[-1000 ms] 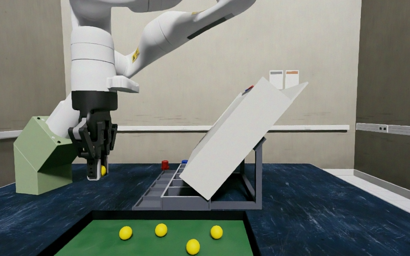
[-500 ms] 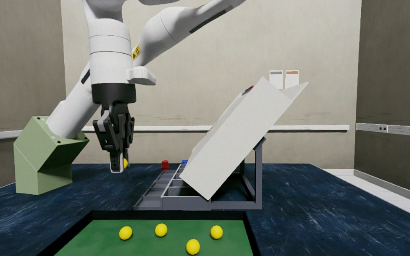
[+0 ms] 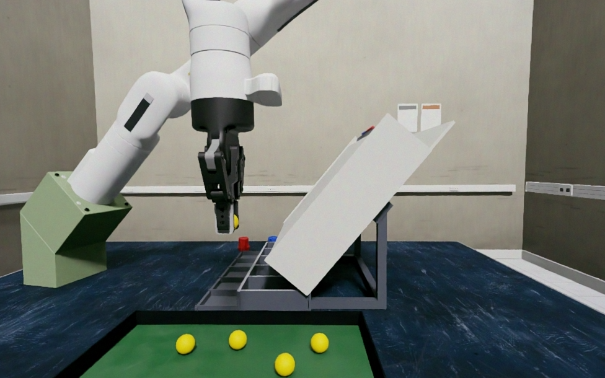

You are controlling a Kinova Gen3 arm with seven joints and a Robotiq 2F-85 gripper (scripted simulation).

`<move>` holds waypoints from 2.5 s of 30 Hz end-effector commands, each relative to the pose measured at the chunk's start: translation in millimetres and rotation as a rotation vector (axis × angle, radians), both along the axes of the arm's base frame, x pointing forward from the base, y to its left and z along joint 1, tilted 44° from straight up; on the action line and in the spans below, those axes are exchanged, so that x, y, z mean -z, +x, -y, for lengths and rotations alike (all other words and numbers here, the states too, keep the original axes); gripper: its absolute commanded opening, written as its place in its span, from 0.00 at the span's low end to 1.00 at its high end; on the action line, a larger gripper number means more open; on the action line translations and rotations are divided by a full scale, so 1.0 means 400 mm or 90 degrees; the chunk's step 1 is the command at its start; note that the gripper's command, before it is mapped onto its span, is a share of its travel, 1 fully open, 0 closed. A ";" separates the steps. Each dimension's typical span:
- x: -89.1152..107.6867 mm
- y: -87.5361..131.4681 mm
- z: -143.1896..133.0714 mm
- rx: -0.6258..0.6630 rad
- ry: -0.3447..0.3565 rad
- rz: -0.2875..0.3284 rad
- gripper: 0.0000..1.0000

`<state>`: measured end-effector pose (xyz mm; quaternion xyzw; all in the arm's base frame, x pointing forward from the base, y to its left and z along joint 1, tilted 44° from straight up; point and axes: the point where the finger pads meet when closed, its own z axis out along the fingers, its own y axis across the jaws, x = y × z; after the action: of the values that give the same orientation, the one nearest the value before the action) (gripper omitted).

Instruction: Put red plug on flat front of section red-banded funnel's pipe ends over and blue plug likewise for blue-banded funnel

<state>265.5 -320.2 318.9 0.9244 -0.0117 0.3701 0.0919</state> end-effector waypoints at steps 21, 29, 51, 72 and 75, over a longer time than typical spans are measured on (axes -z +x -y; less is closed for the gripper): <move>-0.103 -0.009 -0.276 0.009 -0.004 -0.011 0.00; -0.136 -0.016 -0.351 -0.037 0.040 0.016 0.00; -0.307 -0.027 -0.787 -0.011 0.009 -0.002 0.00; -0.357 -0.037 -0.936 0.009 -0.005 -0.012 0.00; -0.357 -0.037 -0.936 0.009 -0.005 -0.012 0.00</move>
<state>250.8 53.2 461.7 0.9274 -0.0176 0.3608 0.0976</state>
